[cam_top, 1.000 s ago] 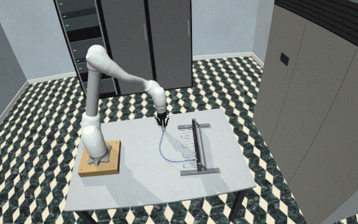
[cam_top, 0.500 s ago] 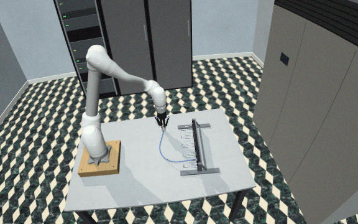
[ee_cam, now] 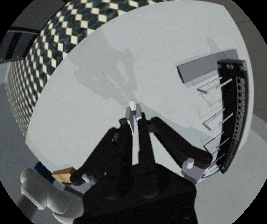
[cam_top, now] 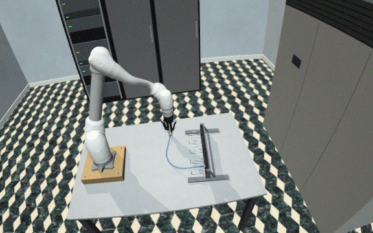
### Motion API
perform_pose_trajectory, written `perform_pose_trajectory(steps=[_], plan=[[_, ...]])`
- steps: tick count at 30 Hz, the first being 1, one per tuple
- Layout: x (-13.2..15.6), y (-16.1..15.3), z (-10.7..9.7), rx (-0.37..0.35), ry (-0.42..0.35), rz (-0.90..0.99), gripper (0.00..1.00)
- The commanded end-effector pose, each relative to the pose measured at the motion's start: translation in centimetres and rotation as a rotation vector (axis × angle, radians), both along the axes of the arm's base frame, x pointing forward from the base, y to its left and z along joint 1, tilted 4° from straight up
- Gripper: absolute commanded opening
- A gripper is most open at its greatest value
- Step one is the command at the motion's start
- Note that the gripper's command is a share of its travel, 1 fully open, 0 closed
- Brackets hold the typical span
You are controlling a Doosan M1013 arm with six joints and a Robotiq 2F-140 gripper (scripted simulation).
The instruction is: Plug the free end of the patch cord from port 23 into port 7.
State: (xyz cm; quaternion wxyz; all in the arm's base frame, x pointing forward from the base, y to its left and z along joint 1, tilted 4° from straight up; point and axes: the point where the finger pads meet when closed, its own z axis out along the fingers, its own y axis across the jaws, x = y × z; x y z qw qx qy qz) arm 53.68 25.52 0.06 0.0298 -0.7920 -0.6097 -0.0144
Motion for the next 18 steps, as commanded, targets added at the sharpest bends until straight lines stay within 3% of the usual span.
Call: perform_pose_trajectory(steps=[1,18], plan=[[0.0,0.0,0.5,0.0,0.0,0.0,0.0],[0.0,-0.2,3.1,0.0,0.0,0.0,0.0]])
